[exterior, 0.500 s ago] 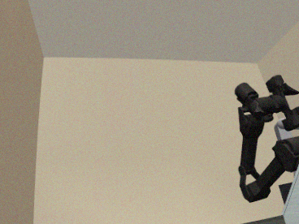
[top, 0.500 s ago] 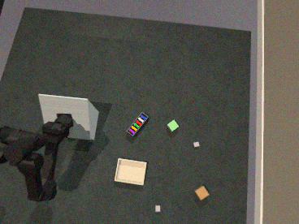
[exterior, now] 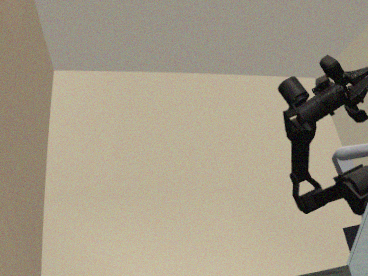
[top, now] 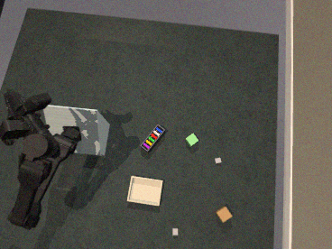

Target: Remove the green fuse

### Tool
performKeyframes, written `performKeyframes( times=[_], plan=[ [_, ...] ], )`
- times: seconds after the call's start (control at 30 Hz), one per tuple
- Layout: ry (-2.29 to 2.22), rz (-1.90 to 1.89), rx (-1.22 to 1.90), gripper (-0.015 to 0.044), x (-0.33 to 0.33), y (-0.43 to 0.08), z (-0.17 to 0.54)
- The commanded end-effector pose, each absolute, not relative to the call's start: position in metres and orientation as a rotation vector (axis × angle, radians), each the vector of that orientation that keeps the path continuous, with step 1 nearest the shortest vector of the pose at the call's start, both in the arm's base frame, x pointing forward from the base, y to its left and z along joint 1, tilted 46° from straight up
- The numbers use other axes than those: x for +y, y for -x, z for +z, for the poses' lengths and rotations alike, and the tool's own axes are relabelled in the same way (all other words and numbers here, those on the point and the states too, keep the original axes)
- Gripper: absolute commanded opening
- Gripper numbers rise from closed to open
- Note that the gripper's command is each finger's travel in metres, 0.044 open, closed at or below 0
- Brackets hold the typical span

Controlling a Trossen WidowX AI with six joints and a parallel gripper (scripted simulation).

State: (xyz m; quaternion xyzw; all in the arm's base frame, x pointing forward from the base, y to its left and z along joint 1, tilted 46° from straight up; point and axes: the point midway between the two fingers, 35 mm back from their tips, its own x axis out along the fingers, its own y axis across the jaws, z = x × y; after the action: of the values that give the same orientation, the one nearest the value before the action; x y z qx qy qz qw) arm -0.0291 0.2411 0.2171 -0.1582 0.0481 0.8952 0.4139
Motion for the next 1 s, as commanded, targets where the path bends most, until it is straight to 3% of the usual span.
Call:
performKeyframes(
  times=[0.0,0.4,0.7,0.97],
  plan=[
    [0.428,1.92,0.489,0.0062,0.262,-0.033,0.184],
    [0.3,0.873,1.215,0.0062,0.221,-0.193,0.084],
    [0.162,-0.005,1.426,0.0062,0.127,-0.27,0.024],
    [0.115,-0.801,1.327,0.0062,0.017,-0.306,-0.015]
  ],
)
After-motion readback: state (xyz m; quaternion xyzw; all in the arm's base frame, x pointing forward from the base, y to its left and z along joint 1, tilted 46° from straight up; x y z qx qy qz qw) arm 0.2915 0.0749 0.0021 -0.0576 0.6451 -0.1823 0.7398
